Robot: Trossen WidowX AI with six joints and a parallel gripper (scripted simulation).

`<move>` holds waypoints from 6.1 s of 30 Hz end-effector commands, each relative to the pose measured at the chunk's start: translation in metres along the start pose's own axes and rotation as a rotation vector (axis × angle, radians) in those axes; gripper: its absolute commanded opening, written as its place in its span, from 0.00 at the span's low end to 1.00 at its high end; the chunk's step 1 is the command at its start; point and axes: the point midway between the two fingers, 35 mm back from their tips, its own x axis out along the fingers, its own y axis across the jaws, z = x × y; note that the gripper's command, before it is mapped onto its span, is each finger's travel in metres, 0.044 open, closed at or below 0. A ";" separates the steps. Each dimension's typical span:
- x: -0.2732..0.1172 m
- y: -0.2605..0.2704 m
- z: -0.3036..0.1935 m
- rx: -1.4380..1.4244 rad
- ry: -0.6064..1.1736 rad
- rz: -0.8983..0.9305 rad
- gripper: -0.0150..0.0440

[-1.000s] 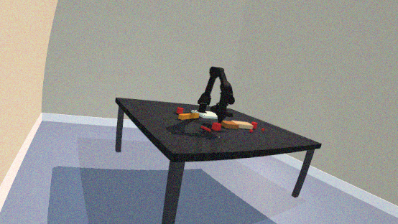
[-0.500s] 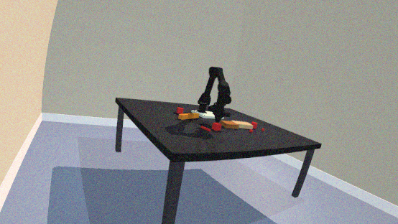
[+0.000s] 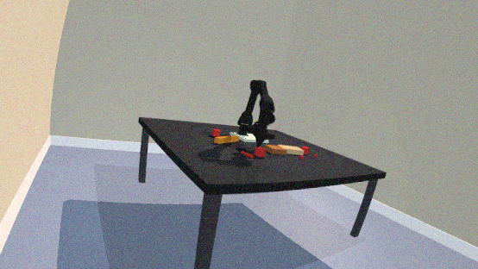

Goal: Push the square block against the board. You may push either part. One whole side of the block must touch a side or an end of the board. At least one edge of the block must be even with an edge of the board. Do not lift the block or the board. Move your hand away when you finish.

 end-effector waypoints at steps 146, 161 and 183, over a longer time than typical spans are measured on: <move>0.004 0.064 -0.060 -1.360 -0.007 0.019 0.25; 0.003 0.088 -0.054 -1.360 -0.009 0.020 0.25; -0.042 0.108 -0.048 -1.359 -0.011 0.022 0.25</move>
